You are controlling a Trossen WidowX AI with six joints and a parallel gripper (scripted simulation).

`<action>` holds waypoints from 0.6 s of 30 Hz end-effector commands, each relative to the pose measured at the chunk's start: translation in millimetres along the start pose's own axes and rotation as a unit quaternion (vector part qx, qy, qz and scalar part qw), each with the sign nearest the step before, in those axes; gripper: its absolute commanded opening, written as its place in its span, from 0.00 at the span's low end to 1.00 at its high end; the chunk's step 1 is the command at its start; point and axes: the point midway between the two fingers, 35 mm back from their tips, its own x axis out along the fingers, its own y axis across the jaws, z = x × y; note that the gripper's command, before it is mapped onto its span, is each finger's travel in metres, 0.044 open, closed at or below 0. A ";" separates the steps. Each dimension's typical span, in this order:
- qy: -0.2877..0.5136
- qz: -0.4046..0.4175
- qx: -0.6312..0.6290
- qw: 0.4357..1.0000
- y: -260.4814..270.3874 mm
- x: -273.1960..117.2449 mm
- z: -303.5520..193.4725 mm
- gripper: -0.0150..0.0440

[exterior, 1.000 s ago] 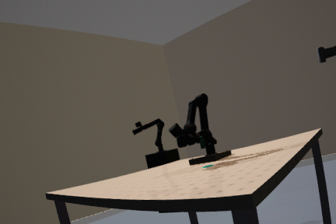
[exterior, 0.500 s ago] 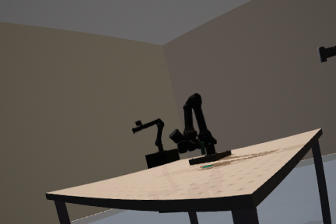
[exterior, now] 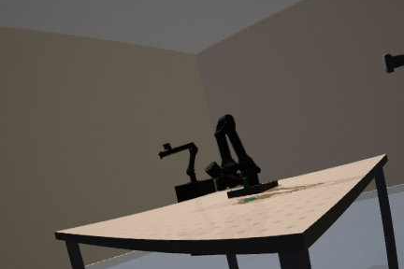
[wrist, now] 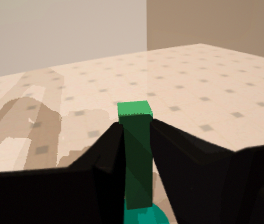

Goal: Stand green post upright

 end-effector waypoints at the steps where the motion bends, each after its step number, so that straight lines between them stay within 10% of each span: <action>1: 0.000 0.001 0.001 1.000 3.7 0.1 -8.4 0.29; 18: 0.000 0.000 0.002 1.000 6.5 2.9 -33.5 0.29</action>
